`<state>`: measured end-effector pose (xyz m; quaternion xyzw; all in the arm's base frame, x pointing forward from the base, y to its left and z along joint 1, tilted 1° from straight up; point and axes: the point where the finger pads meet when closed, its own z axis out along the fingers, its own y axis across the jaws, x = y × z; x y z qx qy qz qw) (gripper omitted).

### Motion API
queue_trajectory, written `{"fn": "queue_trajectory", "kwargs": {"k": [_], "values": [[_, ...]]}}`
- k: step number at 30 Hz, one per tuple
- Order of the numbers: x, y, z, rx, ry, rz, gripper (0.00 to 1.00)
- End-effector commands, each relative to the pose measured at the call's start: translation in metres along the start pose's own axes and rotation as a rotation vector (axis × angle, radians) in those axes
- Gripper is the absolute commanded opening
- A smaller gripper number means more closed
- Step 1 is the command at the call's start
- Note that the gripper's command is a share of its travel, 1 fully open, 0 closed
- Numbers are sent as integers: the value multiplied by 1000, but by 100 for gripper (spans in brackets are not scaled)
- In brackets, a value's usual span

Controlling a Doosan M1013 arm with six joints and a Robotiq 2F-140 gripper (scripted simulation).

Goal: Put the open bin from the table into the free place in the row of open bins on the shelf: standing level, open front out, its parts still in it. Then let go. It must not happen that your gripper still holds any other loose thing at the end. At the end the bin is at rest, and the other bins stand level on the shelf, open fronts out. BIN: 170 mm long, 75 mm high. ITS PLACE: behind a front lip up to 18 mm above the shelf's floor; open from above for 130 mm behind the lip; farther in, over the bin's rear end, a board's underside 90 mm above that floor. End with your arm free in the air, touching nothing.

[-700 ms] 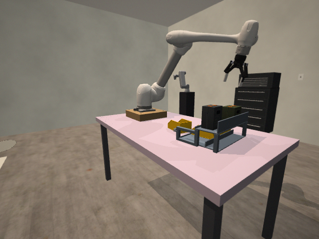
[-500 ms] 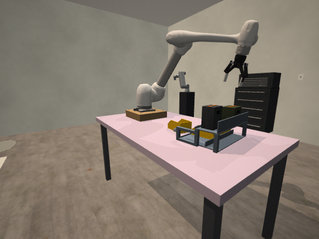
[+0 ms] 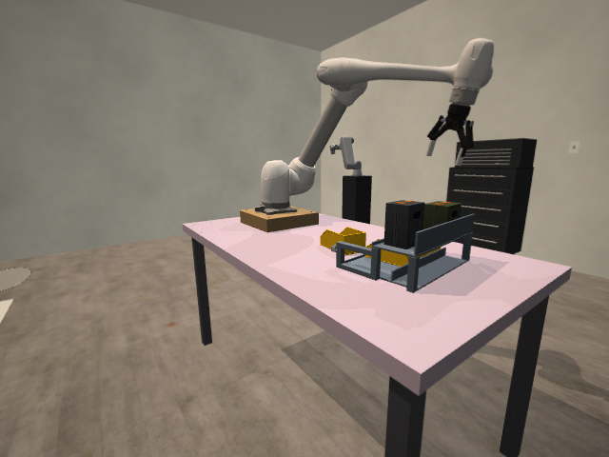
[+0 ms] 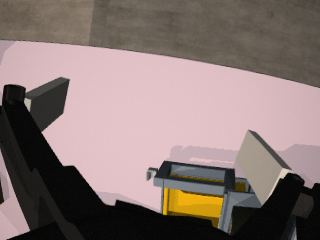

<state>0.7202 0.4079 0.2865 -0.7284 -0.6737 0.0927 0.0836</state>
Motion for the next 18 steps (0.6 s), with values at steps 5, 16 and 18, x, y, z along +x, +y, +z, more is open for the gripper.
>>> {"fn": "queue_trajectory", "kwargs": {"k": [5, 16, 18], "values": [[-4, 0, -2, -6, 7, 11, 100], [-18, 0, -9, -23, 27, 44, 100], [-22, 0, -11, -28, 33, 55, 100]]}}
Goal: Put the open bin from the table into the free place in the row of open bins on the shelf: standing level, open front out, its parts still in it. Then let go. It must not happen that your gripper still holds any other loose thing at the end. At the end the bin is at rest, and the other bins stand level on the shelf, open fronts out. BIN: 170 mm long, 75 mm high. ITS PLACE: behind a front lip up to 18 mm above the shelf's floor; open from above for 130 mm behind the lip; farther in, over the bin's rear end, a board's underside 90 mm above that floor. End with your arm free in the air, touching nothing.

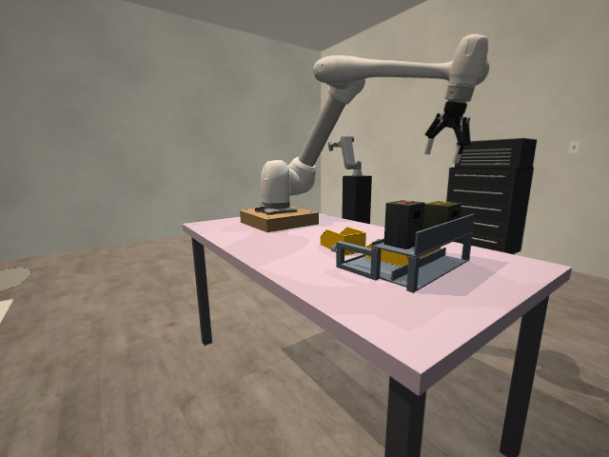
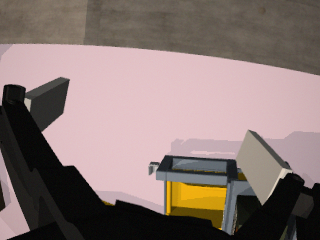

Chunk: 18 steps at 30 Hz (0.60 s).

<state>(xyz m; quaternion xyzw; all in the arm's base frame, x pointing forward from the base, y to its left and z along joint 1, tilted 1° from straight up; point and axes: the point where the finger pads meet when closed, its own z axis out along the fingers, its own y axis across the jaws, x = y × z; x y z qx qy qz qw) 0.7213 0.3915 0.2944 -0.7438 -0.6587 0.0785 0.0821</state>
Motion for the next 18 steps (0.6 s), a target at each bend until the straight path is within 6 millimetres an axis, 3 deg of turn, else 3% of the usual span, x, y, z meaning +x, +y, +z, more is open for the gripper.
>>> {"fn": "queue_trajectory", "kwargs": {"k": [1, 18], "values": [[-8, 0, -4, -10, 12, 20, 100], [-53, 1, -25, -68, 79, 133, 100]]}}
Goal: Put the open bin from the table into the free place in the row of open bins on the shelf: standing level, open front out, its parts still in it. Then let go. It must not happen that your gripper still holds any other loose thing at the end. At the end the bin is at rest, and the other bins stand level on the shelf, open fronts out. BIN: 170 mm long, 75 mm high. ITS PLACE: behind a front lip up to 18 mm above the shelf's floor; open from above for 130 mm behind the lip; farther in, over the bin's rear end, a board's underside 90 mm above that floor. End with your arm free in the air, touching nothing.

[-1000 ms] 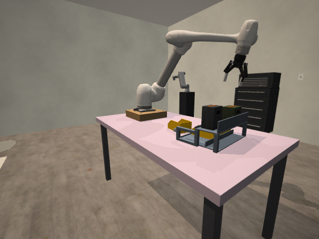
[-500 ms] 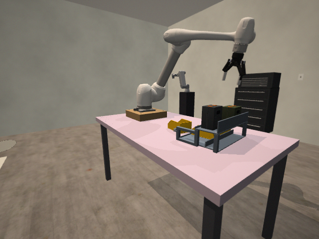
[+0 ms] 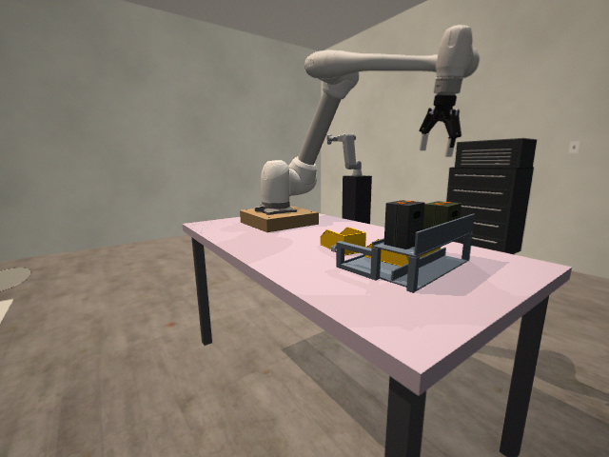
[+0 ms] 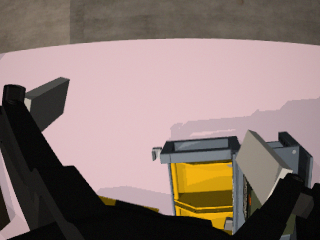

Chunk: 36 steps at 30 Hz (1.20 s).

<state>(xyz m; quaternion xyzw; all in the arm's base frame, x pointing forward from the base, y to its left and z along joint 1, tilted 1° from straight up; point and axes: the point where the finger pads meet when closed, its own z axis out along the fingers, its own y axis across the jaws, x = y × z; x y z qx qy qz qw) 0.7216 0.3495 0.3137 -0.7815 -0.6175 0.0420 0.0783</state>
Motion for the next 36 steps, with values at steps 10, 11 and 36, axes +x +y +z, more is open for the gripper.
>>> {"fn": "queue_trajectory", "kwargs": {"k": [10, 11, 36], "values": [[-45, 3, -22, -60, 70, 120, 100], [-45, 3, -22, -60, 70, 120, 100], [-152, -5, -61, -200, 235, 408, 100]]}}
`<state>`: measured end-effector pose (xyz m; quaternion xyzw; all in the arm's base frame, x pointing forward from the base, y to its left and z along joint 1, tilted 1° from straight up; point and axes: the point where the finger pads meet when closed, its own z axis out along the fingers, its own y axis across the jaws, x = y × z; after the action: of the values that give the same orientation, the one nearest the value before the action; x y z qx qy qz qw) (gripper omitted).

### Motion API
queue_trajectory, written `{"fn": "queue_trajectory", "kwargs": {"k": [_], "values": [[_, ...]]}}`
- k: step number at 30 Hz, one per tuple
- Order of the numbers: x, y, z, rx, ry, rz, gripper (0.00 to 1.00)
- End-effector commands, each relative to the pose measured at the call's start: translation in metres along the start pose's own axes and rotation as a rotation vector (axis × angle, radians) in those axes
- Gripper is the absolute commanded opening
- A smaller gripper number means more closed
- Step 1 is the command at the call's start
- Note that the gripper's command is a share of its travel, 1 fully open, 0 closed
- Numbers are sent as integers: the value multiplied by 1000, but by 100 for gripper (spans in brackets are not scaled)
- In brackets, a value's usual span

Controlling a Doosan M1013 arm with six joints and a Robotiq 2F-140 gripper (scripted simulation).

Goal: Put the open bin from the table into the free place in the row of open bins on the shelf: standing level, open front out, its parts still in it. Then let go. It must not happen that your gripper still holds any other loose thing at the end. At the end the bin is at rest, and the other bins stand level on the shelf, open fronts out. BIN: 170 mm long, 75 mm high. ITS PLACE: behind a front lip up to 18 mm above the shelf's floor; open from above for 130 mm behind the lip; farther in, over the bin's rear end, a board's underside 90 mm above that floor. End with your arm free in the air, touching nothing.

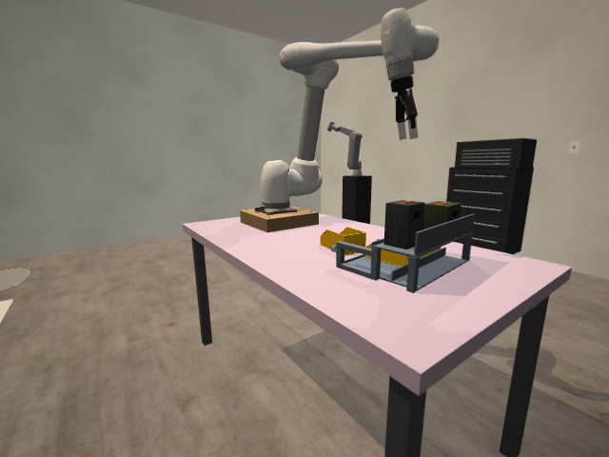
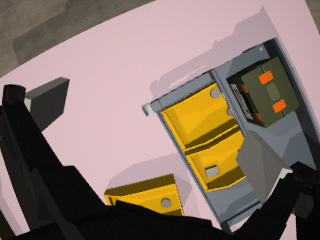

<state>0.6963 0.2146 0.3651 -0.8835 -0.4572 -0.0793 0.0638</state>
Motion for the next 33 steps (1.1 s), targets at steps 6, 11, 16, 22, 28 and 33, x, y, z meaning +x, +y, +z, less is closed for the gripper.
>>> {"fn": "queue_trajectory", "kwargs": {"k": [6, 11, 16, 22, 28, 33], "values": [[-42, 11, -22, -62, 74, 127, 100], [-56, 13, -29, -82, 97, 168, 100], [-78, 16, -39, -114, 135, 234, 100], [-104, 19, -49, -152, 180, 312, 100], [-121, 20, -55, -177, 209, 362, 100], [-141, 20, -62, -206, 244, 421, 100]]}}
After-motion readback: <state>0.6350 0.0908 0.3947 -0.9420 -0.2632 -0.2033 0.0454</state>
